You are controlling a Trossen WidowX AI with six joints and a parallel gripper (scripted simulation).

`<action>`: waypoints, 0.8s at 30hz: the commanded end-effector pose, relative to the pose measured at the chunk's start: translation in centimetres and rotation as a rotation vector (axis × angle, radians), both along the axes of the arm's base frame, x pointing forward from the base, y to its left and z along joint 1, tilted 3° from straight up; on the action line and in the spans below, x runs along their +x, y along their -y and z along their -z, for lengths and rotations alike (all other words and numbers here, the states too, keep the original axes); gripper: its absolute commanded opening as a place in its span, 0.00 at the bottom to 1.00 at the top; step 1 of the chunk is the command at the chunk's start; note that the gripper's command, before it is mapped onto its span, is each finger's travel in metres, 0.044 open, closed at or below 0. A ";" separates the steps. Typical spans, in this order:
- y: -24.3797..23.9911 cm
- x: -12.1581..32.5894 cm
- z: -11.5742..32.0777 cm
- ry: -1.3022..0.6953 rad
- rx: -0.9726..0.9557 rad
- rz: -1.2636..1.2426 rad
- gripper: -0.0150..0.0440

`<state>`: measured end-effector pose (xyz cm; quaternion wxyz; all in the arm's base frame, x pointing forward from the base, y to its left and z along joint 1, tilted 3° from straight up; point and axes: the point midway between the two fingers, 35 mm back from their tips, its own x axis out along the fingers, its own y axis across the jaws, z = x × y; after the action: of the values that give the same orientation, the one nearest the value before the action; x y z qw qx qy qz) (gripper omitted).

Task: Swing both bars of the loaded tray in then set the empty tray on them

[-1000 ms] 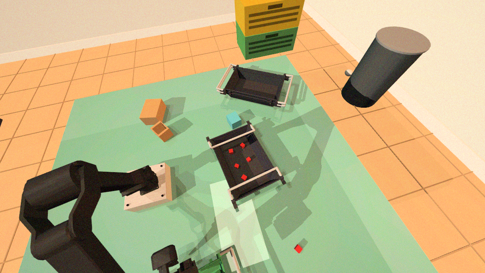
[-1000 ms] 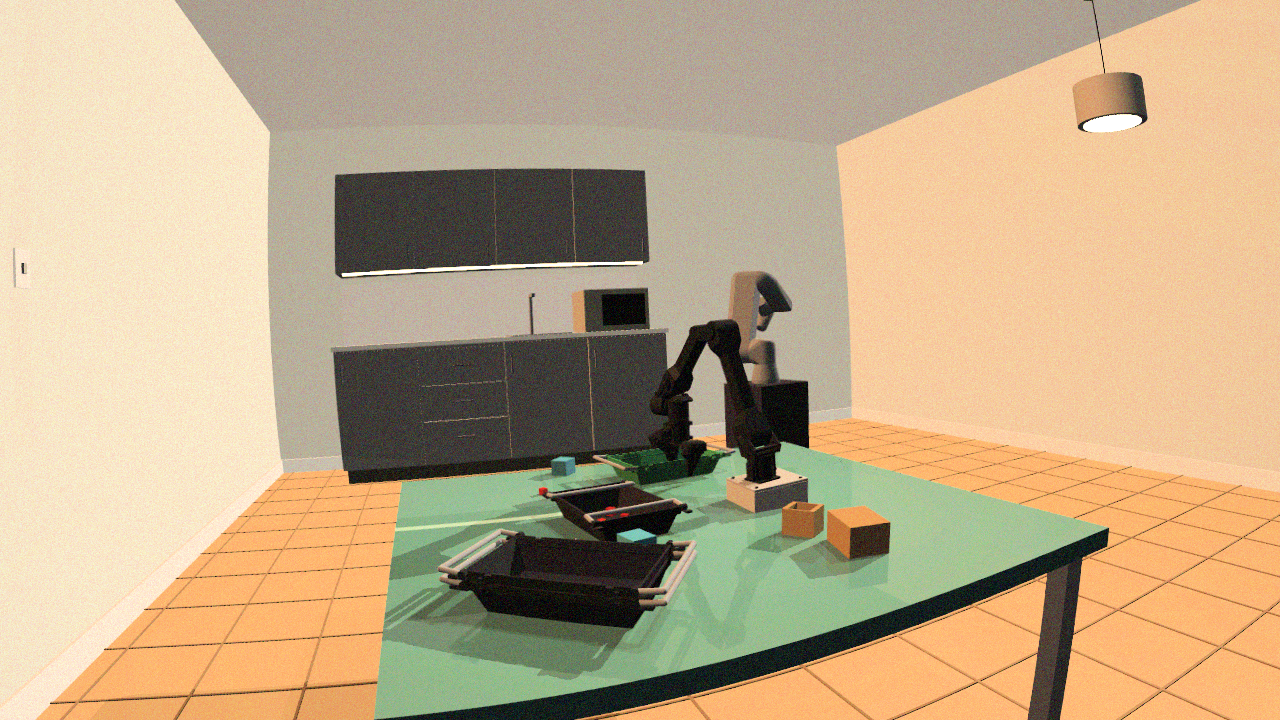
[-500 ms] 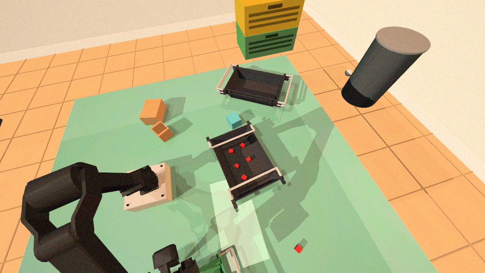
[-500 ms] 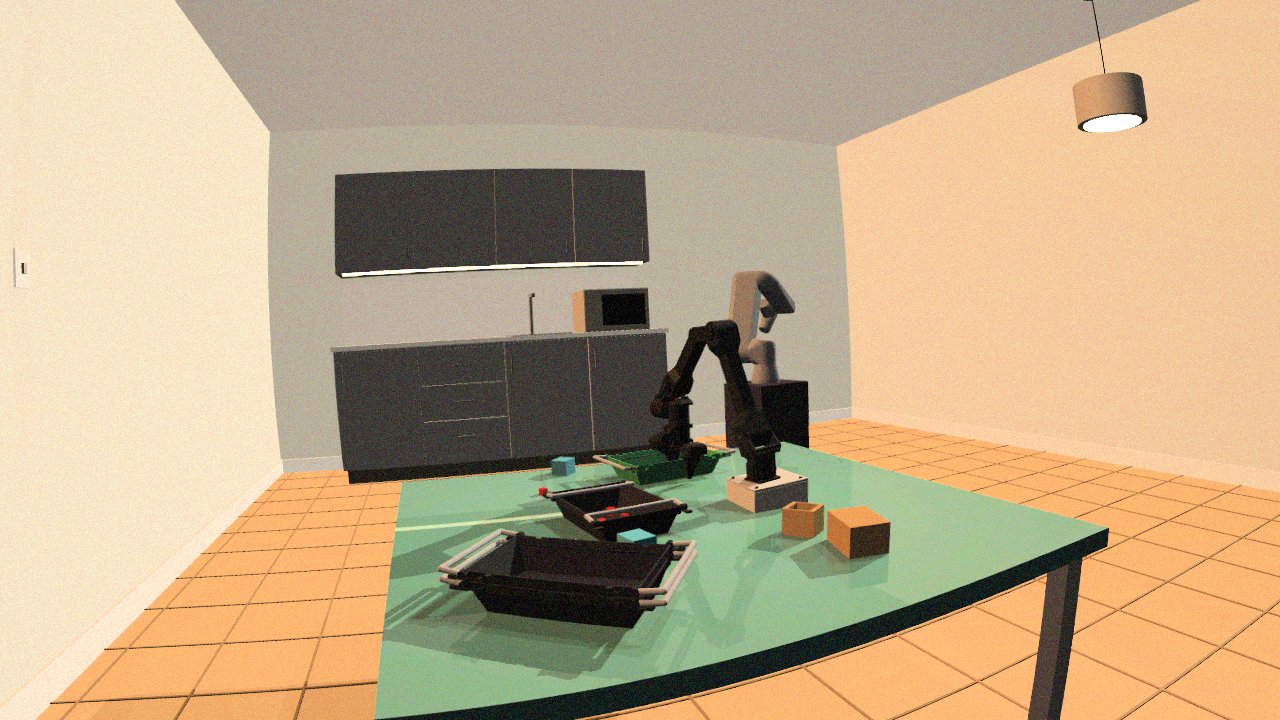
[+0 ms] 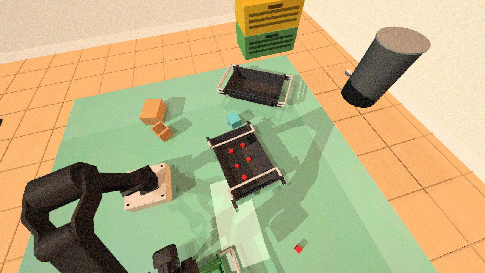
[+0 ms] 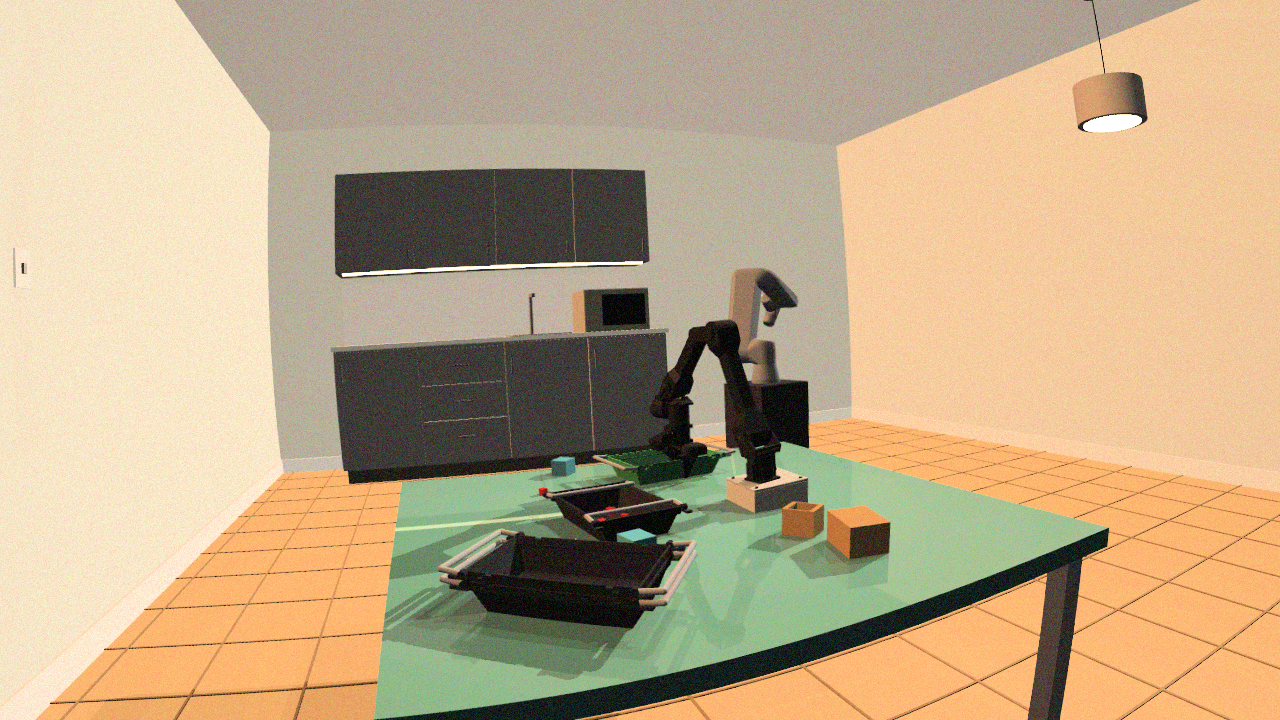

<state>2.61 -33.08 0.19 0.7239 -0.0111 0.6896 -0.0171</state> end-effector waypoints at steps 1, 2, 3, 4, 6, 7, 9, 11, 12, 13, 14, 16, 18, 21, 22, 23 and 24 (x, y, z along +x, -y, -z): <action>-0.1 0.0 0.1 0.002 0.002 0.004 0.56; -0.1 0.0 0.1 0.002 0.002 0.004 0.55; -0.1 0.0 0.1 0.002 0.002 0.004 0.54; -0.1 0.0 0.1 0.002 0.002 0.004 0.53; -0.1 0.0 0.1 0.002 0.002 0.004 0.50; -0.1 0.0 0.1 0.002 0.002 0.004 0.49; -0.1 0.0 0.1 0.002 0.002 0.004 0.47; -0.1 0.0 0.1 0.002 0.002 0.004 0.45; -0.1 0.0 0.1 0.002 0.002 0.004 0.44; -0.1 0.0 0.1 0.002 0.002 0.004 0.42; -0.1 0.0 0.1 0.002 0.002 0.004 0.41; -0.1 0.0 0.1 0.002 0.002 0.004 0.39; -0.1 0.0 0.1 0.002 0.002 0.004 0.37; -0.1 0.0 0.1 0.002 0.002 0.004 0.33; -0.1 0.0 0.1 0.002 0.002 0.004 0.32; -0.1 0.0 0.1 0.002 0.002 0.004 0.31; -0.1 0.0 0.1 0.002 0.002 0.004 0.30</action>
<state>2.63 -33.33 0.23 0.7244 -0.0139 0.6889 -0.0227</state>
